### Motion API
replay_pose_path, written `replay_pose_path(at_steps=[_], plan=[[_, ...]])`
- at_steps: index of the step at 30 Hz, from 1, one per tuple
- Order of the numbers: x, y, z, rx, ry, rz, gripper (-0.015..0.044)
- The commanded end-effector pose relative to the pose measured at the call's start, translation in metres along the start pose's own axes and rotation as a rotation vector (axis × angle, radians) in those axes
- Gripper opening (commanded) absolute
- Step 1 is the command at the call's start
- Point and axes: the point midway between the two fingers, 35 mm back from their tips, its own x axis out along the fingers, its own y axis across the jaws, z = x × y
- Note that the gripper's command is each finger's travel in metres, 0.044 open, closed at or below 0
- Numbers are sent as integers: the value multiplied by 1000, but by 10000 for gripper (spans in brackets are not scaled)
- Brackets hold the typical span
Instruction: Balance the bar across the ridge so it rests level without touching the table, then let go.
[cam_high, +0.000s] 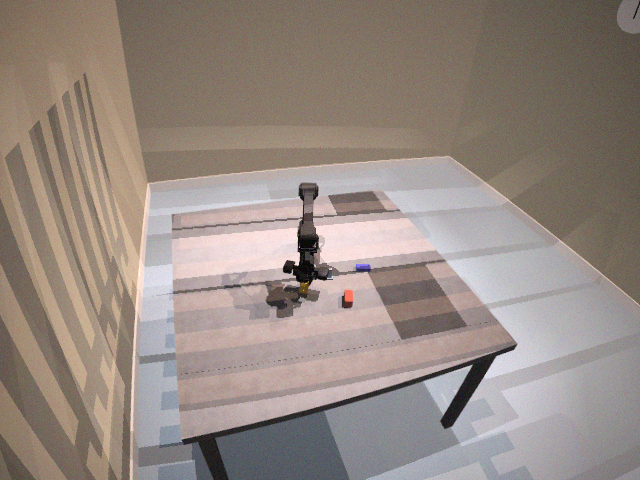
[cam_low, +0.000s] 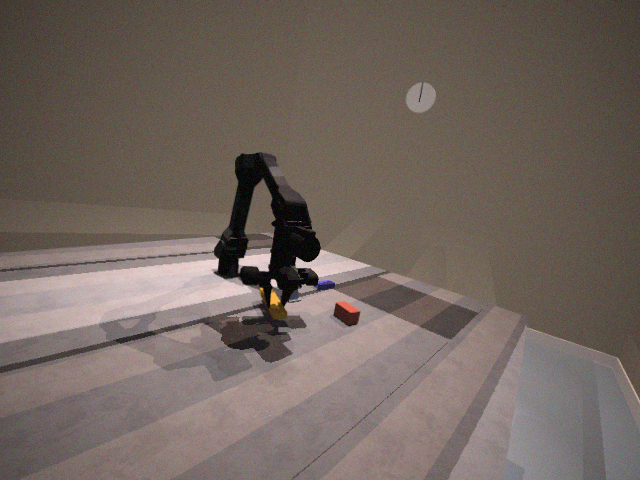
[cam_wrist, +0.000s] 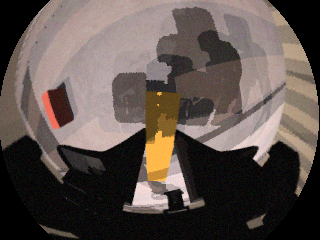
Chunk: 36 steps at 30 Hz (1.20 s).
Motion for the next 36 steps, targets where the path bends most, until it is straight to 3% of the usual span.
replay_pose_path(at_steps=[1, 24, 36], plan=[[-16, 1, 4, -1, -19, 3, 0], [-75, 0, 0, -4, -20, -1, 0], [-77, 24, -18, -80, -19, 1, 0]])
